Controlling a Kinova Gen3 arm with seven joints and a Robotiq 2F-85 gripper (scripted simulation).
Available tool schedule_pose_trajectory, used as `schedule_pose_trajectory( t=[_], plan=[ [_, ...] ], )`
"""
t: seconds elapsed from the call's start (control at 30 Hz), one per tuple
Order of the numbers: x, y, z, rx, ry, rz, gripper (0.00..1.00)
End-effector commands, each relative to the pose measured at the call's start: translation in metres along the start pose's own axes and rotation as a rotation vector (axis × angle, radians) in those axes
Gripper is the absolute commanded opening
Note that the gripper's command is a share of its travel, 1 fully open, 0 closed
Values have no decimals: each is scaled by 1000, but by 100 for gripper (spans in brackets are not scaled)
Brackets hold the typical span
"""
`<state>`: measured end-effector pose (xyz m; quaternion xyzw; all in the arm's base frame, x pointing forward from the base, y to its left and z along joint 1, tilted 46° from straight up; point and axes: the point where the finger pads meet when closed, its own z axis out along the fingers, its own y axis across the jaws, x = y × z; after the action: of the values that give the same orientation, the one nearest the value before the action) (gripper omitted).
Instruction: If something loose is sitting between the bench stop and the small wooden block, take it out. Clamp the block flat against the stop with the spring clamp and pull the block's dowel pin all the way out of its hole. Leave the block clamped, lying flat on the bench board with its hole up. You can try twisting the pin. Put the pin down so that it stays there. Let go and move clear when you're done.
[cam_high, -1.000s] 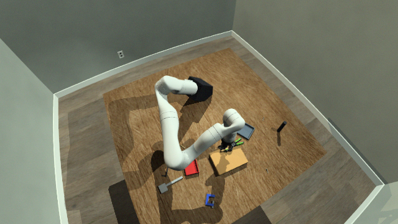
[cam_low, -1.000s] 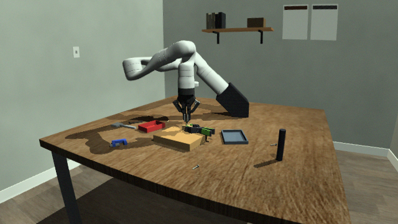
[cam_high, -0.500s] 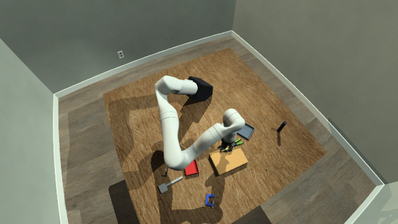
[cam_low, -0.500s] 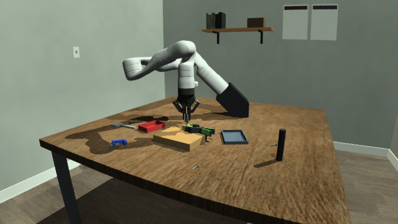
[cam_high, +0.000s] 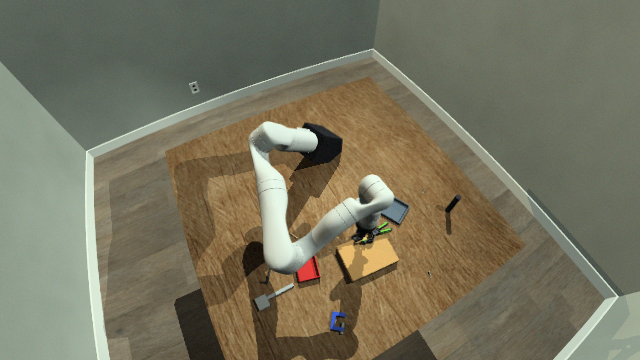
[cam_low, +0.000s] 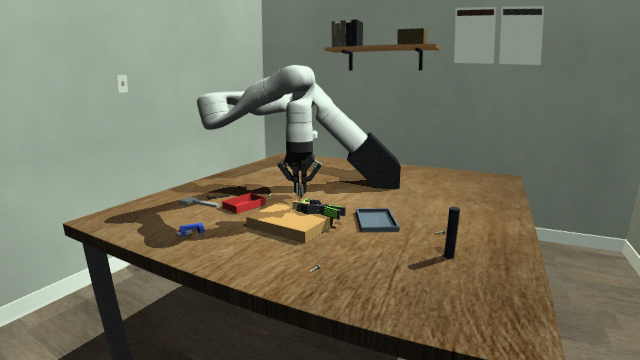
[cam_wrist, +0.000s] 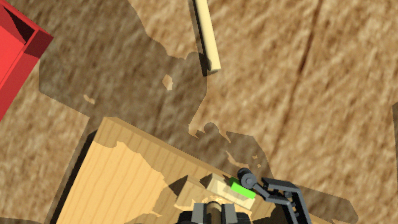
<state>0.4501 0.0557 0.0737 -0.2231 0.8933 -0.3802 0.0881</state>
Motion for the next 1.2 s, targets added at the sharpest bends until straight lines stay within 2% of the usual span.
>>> schedule_pose_trajectory(
  t=[0.0, 1.17],
  plan=[
    [0, 0, -1, 0, -2, -8, 10],
    [0, 0, -1, 0, -2, -121, 10]
  ],
)
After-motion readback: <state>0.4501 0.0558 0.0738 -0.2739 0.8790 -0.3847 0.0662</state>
